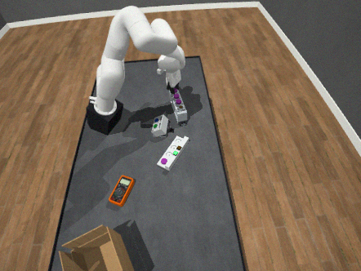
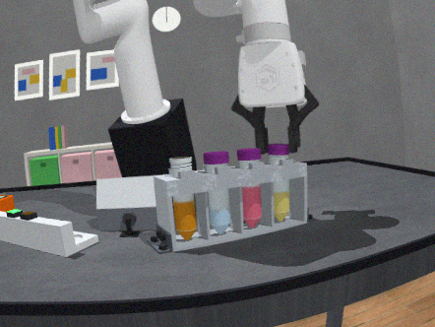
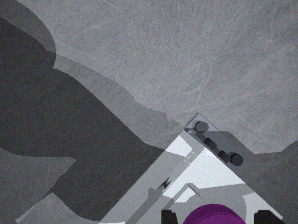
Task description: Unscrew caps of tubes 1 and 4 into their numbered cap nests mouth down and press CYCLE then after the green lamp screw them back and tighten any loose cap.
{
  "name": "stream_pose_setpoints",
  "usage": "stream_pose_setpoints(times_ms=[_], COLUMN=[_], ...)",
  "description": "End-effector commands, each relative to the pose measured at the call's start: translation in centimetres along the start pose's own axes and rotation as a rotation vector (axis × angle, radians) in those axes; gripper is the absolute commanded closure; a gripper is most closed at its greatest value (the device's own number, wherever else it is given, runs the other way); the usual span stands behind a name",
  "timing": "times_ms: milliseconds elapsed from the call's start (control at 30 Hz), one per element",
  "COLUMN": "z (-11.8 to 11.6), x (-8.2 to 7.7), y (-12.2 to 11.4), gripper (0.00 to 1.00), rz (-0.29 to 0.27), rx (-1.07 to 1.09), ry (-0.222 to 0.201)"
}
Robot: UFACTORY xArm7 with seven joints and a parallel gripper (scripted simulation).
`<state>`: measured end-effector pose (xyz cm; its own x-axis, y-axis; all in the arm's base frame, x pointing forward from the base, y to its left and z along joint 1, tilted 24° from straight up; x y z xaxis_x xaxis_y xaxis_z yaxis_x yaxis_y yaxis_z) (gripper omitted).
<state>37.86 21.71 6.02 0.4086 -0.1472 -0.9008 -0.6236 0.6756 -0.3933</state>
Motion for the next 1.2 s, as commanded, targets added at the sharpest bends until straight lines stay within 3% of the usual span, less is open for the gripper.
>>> stream_pose_setpoints(times_ms=[0, 33, 67, 533, 1167], z=[0.25, 0.25, 0.25, 0.25, 0.25], x=[-0.16, -0.16, -0.16, -0.16, -0.12], y=[-0.01, -0.01, -0.01, -0.01, -0.01], gripper=[0.54, 0.54, 1.00, 1.00, 1.00], rz=[0.023, 0.023, 0.023, 0.023, 0.013], rx=[-0.053, -0.053, -0.053, -0.053, 0.777], ry=[0.020, 0.020, 0.020, 0.020, 0.028])
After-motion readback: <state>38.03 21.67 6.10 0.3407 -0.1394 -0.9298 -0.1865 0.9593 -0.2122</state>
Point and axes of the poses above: the point where the finger pads meet when closed, its own x axis out along the fingers, its own z axis across the jaws, y = z × x, the point moved 1 cm from there along -x, back along the fingers, and after that the axes turned 15 degrees about x, right-handed, at the moved point
